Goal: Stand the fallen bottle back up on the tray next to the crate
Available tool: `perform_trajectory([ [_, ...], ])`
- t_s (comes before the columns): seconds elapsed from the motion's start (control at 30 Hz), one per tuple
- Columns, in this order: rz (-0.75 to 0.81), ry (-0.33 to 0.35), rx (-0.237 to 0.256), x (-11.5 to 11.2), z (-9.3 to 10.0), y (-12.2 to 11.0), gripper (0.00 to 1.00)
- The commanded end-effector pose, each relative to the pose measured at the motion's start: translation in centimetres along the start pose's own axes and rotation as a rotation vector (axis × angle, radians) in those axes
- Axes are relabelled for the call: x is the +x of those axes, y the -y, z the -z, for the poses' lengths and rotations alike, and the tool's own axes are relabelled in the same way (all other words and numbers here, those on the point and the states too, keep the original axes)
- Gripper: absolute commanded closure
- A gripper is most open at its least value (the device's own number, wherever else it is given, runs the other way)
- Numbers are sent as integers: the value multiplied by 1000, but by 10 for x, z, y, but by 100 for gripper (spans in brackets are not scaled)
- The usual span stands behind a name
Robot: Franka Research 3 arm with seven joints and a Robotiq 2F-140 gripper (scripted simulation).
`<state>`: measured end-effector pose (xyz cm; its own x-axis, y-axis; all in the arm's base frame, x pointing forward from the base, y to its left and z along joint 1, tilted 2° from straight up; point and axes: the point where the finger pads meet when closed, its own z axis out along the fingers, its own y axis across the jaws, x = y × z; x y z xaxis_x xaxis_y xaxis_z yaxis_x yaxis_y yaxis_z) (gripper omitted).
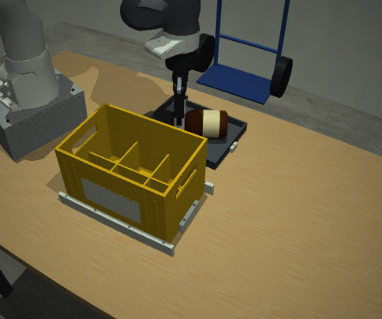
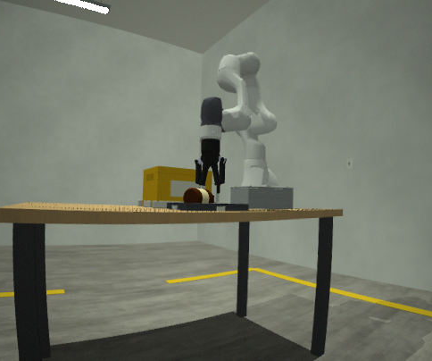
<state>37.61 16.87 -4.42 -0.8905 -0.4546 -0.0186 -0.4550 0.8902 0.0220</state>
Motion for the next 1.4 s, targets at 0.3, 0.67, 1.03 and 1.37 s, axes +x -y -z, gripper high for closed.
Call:
perform_trajectory([
  [0.3, 0, 2, 0, -1, 0, 0, 62],
  [0.67, 0, 2, 0, -1, 0, 0, 62],
  [1.03, 0, 2, 0, -1, 0, 0, 100],
  [1.37, 0, 2, 0, -1, 0, 0, 100],
])
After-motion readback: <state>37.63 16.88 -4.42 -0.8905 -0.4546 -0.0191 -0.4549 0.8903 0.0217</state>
